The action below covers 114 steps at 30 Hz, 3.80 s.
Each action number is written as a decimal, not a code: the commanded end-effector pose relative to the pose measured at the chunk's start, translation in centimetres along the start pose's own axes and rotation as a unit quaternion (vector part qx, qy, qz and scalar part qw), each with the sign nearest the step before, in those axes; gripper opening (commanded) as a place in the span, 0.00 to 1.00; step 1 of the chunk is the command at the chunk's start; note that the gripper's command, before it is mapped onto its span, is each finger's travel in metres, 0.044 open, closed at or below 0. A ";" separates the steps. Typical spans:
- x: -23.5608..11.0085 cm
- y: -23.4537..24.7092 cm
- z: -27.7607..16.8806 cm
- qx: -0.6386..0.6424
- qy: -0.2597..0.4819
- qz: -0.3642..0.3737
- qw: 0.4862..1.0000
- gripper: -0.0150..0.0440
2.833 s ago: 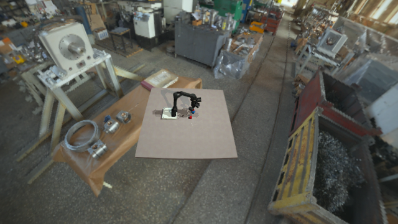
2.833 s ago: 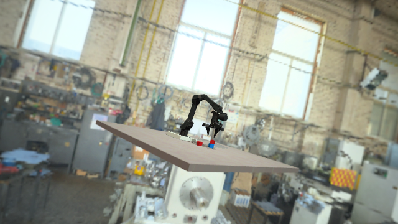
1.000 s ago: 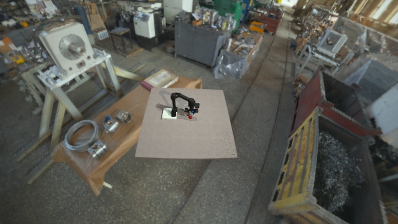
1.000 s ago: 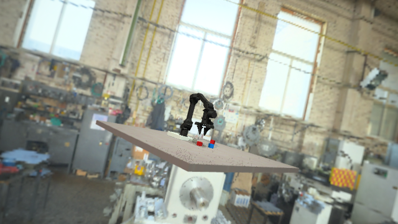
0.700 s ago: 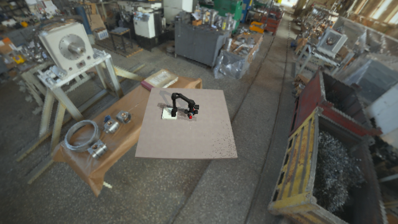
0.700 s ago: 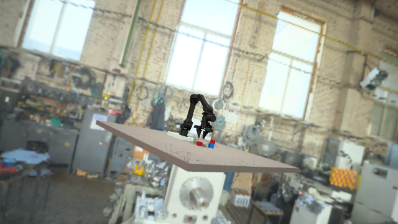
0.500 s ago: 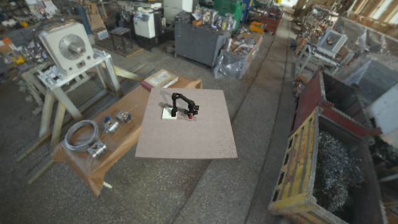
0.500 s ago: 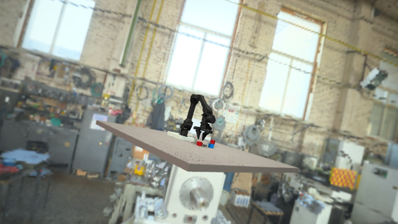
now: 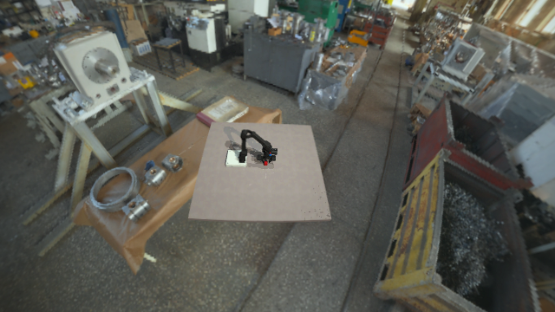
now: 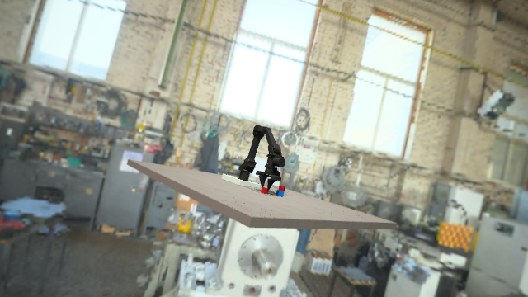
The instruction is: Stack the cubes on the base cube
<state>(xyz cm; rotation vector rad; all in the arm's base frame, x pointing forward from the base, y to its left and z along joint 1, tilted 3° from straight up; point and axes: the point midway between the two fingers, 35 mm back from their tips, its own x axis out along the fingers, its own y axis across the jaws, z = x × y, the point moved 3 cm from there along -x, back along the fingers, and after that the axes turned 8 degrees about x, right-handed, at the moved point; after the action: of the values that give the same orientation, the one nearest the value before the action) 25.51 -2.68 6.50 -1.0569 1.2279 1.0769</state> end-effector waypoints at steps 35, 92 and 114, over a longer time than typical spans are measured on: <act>-4.8 -0.5 0.0 0.002 -0.001 0.002 1.000 0.43; -9.5 -1.7 3.8 0.554 -0.001 0.002 0.833 0.43; -9.2 -2.5 6.3 0.802 -0.002 0.003 0.597 0.43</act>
<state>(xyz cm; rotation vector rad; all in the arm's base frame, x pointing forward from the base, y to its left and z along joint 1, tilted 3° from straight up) 28.34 2.28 15.95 0.3382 1.5323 -0.2458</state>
